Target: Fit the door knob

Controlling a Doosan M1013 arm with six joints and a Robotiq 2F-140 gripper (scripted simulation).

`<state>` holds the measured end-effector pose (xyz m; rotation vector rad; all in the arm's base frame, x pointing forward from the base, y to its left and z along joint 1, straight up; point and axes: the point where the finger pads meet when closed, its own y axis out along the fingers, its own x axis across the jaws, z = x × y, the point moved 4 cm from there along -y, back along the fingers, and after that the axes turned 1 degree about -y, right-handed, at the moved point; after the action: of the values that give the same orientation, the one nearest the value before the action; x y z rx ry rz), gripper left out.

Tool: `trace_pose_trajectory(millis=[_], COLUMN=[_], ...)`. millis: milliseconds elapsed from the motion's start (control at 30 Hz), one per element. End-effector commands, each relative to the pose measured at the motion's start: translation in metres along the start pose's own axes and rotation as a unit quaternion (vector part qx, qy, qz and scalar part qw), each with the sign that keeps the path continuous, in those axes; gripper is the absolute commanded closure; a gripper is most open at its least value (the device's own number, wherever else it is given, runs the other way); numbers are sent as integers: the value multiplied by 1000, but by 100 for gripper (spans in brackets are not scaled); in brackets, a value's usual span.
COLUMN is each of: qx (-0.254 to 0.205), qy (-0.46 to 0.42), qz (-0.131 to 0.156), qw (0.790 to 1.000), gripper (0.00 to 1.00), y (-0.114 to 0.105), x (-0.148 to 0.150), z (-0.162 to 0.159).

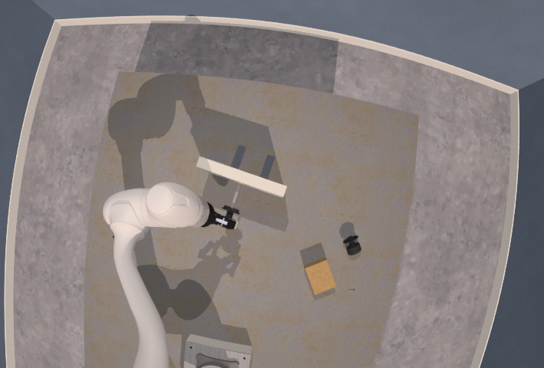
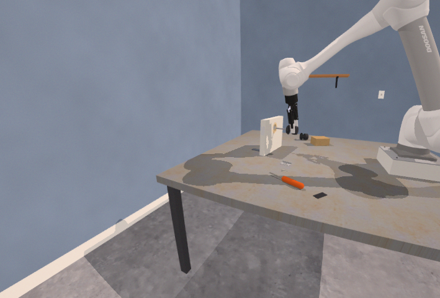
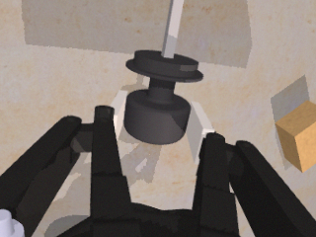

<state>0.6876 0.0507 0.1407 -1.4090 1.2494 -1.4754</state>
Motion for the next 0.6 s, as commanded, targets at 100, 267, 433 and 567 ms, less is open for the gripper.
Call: trace_pose_trajectory(millis=[100, 267, 433, 567], qx=[0, 0, 0, 0], qy=[0, 0, 0, 0], qz=[0, 0, 0, 0], qw=[1000, 1000, 1000, 1000], gripper=[58, 58, 58, 58], y=[0, 0, 0, 0], x=[0, 0, 0, 0], z=[2, 4, 4, 4])
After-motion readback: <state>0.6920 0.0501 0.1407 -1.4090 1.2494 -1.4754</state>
